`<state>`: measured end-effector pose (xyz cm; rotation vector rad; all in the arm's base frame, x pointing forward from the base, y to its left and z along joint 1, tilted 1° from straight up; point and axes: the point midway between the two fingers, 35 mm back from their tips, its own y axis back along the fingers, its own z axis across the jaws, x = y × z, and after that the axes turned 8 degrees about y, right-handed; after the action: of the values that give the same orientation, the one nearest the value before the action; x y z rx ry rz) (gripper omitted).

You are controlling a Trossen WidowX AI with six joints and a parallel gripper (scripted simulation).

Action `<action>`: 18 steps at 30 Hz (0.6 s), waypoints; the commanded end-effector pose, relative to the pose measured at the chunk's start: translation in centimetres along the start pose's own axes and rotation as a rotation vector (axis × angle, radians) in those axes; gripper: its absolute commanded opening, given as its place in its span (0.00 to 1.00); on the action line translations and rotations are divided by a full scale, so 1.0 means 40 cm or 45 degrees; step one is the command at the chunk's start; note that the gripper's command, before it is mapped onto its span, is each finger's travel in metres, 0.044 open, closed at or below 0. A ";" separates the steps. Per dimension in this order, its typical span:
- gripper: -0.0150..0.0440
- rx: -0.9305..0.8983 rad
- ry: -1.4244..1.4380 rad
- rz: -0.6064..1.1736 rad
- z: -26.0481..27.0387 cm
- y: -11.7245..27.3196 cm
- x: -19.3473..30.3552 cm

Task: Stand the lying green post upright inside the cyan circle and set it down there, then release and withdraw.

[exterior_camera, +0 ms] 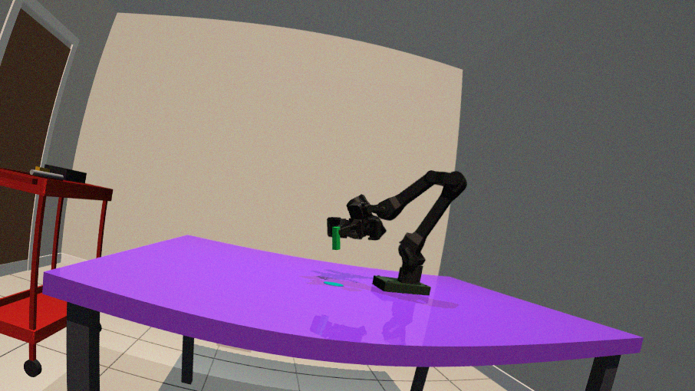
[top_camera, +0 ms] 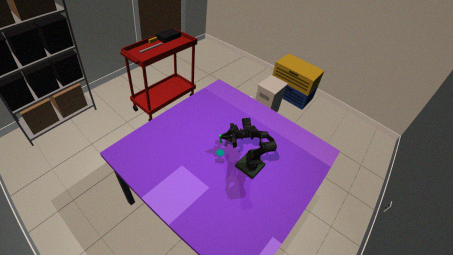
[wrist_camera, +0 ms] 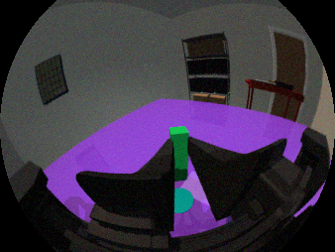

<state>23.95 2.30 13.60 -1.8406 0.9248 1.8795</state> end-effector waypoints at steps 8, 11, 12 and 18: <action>0.29 0.005 0.066 -0.083 0.016 0.018 -0.006; 0.29 0.005 0.080 -0.102 0.020 0.022 -0.006; 0.29 0.005 0.084 -0.109 0.022 0.024 -0.006; 0.29 0.006 0.110 -0.143 0.031 0.031 -0.006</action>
<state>22.51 2.21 13.83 -1.9166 0.8446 1.7714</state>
